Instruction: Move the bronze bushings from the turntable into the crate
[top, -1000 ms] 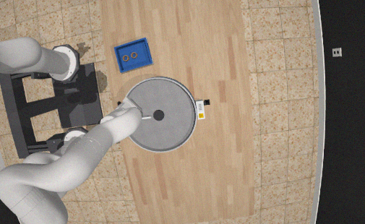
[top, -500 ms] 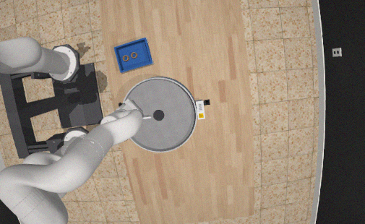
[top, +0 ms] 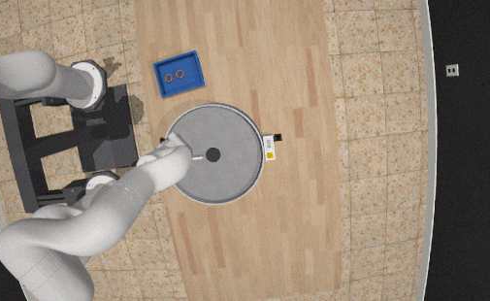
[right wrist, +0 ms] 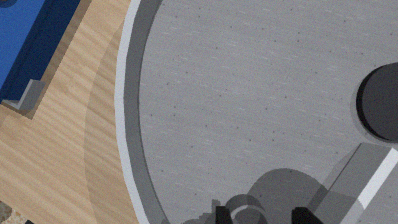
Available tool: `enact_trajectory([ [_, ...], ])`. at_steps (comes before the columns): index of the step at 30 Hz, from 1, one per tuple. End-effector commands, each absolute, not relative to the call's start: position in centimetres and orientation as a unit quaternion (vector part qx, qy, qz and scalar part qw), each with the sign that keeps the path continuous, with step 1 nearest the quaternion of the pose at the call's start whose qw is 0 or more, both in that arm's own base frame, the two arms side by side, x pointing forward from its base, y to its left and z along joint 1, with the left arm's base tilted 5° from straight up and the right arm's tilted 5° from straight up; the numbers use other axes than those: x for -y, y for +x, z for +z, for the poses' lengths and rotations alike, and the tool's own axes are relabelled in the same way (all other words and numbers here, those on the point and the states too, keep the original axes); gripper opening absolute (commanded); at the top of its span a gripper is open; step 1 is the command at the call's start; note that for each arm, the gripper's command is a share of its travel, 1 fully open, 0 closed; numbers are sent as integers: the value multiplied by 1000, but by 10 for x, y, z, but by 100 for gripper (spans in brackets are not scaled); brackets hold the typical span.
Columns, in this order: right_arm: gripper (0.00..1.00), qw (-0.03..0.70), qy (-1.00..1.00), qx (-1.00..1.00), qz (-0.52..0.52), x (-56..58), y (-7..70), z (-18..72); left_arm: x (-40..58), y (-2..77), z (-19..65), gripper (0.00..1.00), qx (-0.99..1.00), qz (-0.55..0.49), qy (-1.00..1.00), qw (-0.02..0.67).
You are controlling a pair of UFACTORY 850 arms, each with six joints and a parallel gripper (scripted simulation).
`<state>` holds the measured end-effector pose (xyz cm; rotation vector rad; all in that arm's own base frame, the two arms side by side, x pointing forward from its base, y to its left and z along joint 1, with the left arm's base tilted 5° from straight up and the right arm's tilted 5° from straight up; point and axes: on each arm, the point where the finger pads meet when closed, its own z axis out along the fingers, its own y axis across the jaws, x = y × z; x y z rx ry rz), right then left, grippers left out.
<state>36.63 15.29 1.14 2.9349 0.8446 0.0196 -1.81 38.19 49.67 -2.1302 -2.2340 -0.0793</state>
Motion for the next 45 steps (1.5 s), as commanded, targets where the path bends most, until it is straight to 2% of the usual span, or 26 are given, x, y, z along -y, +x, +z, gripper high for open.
enact_trajectory([
  [1, 41, 44, 960, -276, 10, -153, 367, 5, -382, -18, 498, 100, 723, -26, -690, 28],
  [45, 41, 44, 960, -276, 10, -151, 368, -18, -382, -18, 498, 100, 723, -26, -690, 28],
])
